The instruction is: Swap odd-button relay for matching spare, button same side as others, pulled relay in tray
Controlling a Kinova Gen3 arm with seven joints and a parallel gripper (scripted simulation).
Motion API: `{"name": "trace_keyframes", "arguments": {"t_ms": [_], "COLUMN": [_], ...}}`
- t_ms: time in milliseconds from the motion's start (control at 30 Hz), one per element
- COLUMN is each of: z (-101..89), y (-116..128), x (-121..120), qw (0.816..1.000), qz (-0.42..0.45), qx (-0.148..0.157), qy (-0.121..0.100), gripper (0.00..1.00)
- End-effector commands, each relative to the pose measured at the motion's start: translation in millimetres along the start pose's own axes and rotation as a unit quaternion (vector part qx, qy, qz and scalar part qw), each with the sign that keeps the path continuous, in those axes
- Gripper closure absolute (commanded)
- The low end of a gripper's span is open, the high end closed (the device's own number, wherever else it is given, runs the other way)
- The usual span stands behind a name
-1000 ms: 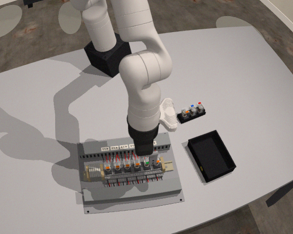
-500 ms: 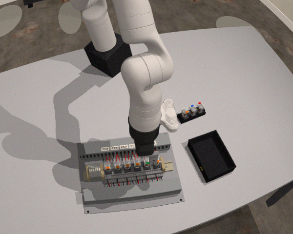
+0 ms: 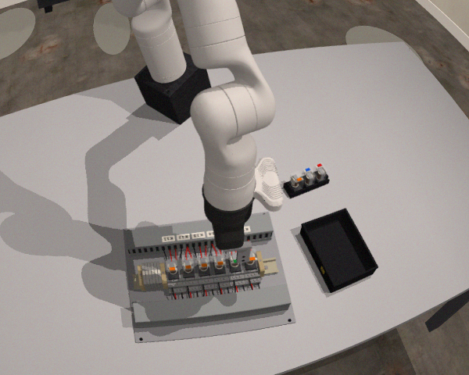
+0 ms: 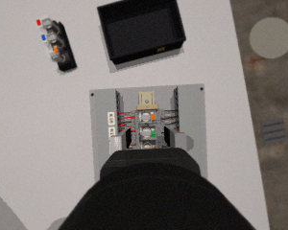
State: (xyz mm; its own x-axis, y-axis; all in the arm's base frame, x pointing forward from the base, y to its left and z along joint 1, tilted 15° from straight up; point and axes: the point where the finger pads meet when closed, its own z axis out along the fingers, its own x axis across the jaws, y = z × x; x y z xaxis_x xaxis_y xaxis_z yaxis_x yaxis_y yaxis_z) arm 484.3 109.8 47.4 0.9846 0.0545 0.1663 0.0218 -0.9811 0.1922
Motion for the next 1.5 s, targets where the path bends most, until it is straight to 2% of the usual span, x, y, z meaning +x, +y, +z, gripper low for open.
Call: {"name": "trace_keyframes", "arguments": {"t_ms": [0, 1167, 1467], "z": [-1.8, -7.2, 20.1], "y": [0, 5, 6], "x": [1, 3, 3], "qw": [1.000, 1.000, 1.000], "qz": [0.001, 0.001, 0.001], "qx": [0.001, 0.001, 0.001], "qy": [0.001, 0.001, 0.001], "gripper": [0.00, 0.00, 0.00]}}
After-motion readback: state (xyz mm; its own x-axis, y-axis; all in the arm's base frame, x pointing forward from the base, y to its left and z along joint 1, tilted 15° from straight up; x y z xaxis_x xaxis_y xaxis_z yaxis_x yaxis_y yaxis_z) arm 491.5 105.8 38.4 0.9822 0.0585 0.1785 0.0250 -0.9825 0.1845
